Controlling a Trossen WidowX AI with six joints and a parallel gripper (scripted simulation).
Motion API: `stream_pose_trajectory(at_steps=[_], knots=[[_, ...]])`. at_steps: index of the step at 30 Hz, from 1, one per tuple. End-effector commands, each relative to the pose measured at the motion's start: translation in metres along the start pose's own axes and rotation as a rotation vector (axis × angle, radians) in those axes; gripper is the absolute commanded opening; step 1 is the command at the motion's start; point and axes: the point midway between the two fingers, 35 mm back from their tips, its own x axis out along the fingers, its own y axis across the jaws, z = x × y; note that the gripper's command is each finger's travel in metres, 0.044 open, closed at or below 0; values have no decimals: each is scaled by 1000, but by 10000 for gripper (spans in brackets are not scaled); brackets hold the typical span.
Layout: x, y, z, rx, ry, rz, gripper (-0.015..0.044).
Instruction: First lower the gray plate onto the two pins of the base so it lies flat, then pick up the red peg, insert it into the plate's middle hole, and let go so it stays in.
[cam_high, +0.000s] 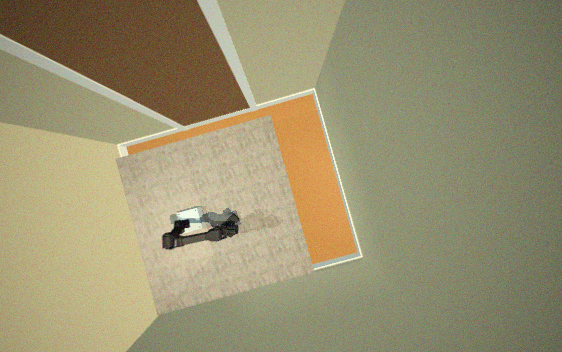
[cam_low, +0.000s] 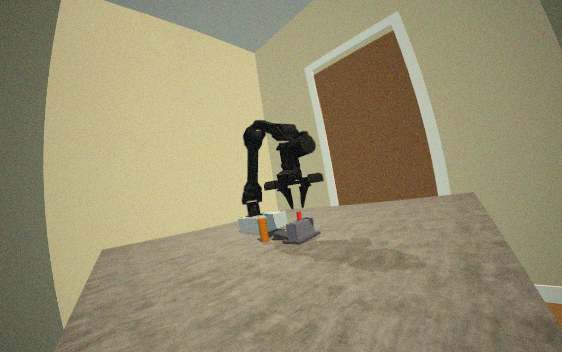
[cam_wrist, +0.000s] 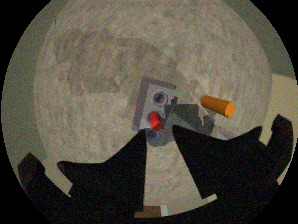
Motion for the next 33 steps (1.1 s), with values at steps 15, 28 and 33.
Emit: stream_pose_trajectory(at_steps=[15, 28, 33], knots=[[-11, -1, -3, -4, -4, 1, 150], [-18, -2, -5, -4, -4, 1, 150], [-20, -3, -6, -4, -4, 1, 150]])
